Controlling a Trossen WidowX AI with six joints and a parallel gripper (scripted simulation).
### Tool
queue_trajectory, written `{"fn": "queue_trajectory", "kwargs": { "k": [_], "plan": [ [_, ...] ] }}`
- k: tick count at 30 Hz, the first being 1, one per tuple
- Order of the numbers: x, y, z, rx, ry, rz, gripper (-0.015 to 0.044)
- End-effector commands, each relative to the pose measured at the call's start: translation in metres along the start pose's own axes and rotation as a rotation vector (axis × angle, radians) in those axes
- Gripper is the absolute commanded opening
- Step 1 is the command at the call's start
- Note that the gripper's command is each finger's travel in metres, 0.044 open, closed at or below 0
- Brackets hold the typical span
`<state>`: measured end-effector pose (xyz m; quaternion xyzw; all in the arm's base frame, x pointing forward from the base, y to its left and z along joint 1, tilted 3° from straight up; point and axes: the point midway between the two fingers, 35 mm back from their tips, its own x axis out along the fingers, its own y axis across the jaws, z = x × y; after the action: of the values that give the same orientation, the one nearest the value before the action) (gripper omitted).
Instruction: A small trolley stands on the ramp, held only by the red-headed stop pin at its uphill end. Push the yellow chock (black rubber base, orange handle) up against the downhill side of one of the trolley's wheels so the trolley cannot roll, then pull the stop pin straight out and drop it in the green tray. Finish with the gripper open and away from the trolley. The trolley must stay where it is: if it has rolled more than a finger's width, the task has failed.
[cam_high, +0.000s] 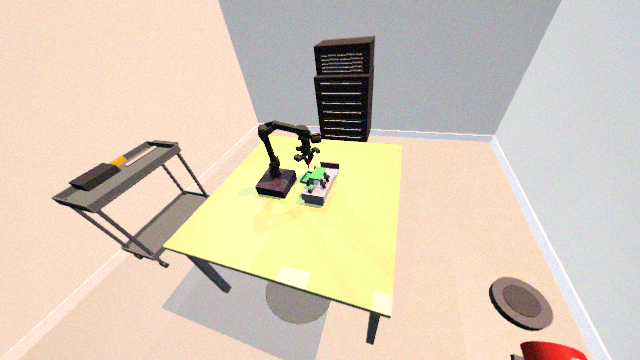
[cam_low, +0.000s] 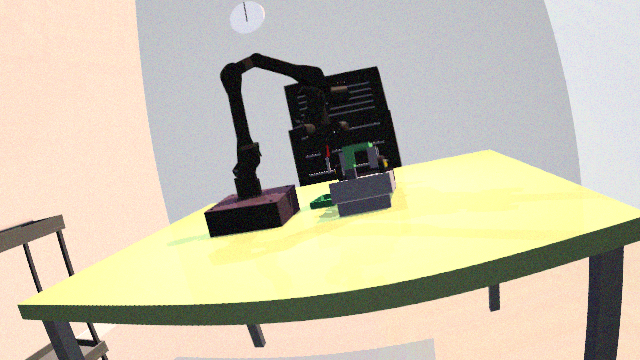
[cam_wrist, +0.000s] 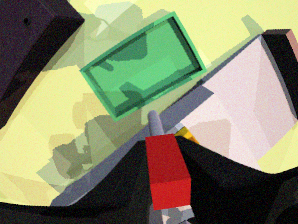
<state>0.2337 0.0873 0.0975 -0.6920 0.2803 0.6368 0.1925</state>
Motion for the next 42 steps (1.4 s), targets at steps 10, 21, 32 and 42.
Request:
{"fn": "queue_trajectory", "kwargs": {
  "k": [10, 21, 32, 42],
  "plan": [
    [-0.002, 0.002, -0.002, -0.393, -0.029, -0.084, 0.0],
    [-0.001, 0.003, -0.001, -0.436, -0.031, -0.093, 0.0],
    [0.018, 0.014, 0.019, -0.436, -0.033, -0.091, 0.0],
    [0.032, 0.01, 0.021, -0.432, -0.061, -0.202, 0.0]
  ]
}}
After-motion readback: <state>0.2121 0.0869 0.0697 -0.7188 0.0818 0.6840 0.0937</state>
